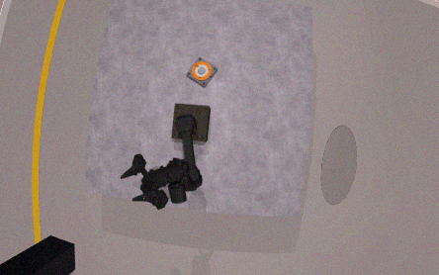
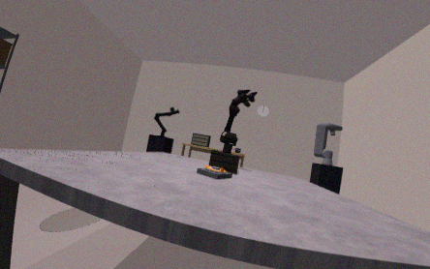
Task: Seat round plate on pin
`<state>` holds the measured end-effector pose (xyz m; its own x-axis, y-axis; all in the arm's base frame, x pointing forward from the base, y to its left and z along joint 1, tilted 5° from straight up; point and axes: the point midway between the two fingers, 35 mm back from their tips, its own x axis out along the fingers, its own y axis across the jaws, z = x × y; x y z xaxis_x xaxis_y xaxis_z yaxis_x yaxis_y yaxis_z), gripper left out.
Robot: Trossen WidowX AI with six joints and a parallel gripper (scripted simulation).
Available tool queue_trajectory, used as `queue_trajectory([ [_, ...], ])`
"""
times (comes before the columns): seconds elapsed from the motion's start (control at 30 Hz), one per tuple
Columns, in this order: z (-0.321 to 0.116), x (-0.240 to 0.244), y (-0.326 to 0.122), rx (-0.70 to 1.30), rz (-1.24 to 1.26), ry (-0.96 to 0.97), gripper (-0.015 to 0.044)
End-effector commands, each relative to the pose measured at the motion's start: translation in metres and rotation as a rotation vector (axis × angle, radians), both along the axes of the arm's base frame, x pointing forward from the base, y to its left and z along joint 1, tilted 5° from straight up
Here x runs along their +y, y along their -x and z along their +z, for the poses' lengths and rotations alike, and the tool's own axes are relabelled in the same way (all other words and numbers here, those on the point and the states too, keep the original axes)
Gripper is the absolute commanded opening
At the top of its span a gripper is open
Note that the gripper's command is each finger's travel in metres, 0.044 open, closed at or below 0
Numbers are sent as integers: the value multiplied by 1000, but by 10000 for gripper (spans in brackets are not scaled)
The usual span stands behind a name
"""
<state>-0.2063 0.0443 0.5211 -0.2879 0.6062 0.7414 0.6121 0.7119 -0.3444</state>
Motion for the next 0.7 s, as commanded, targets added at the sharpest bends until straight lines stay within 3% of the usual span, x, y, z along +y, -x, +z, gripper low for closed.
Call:
queue_trajectory([
  [0.0,2,1,-4,16,2,1,374],
  [0.23,41,25,-129,464,49,12,190],
  [0.3,42,25,-142,493,49,-11,138],
  [0.47,40,43,-249,861,71,-15,6],
  [0.57,32,49,-285,991,75,-19,0],
  [0.67,9,58,-349,1227,77,-31,0],
])
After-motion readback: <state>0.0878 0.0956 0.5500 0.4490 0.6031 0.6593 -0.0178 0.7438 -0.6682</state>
